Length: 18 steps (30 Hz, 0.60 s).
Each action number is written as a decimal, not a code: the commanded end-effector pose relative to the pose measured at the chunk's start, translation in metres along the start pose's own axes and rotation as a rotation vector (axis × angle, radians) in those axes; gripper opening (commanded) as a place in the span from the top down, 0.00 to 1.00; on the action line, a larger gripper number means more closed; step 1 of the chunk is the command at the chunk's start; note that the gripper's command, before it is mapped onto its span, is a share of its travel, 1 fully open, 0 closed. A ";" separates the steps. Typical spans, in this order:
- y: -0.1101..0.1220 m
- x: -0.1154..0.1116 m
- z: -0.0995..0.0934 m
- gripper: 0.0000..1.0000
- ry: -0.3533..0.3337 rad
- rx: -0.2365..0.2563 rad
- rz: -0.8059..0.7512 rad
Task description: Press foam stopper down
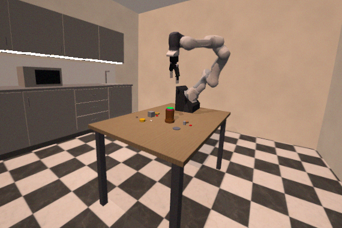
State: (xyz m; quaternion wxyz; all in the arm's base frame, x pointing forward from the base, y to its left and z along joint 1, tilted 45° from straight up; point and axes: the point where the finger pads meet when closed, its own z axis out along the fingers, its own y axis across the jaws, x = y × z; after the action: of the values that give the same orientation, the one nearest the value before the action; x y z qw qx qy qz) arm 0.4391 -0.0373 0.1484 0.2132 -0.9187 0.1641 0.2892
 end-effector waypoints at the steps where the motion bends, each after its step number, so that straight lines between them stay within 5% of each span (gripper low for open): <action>1: 0.000 0.000 0.000 0.00 0.000 0.000 0.000; 17: 0.000 0.000 0.000 0.00 0.000 0.000 0.000; 18: -0.001 0.001 0.001 1.00 0.002 0.003 -0.007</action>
State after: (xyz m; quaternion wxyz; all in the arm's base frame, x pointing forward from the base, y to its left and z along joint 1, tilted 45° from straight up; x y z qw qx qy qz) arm 0.4392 -0.0373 0.1483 0.2133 -0.9187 0.1641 0.2890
